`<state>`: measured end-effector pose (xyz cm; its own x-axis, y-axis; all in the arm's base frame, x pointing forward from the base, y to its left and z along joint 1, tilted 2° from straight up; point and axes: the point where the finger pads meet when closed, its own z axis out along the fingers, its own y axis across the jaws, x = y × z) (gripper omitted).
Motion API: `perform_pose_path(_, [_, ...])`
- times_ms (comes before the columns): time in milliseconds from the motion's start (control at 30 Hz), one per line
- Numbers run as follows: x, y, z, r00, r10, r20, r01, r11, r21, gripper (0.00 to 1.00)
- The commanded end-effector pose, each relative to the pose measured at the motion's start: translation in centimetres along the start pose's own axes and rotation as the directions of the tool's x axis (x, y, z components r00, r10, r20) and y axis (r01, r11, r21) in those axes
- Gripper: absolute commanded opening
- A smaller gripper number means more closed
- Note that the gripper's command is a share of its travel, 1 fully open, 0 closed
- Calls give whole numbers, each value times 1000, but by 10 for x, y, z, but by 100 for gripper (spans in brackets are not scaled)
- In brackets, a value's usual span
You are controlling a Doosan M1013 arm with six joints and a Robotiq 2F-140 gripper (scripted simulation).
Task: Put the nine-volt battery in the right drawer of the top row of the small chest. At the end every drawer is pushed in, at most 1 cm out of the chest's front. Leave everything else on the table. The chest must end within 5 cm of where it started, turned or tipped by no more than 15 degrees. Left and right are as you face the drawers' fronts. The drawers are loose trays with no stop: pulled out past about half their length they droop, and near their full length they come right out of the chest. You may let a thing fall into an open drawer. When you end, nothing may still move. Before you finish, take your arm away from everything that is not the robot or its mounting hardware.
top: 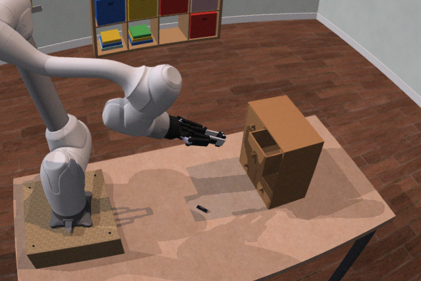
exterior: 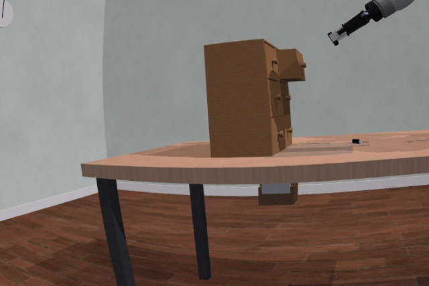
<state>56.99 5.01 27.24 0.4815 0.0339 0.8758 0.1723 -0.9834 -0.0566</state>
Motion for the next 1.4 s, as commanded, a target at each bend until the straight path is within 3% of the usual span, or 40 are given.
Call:
perform_pose_path(0, [-3,-1,1,989,-14,-149,12,1000,-14,14])
perform_pose_path(767, [-1,-1,4,988,-15,-157,12,1000,-16,14])
perform_pose_path(1367, [14,-1,33,988,-15,-157,12,1000,-16,14])
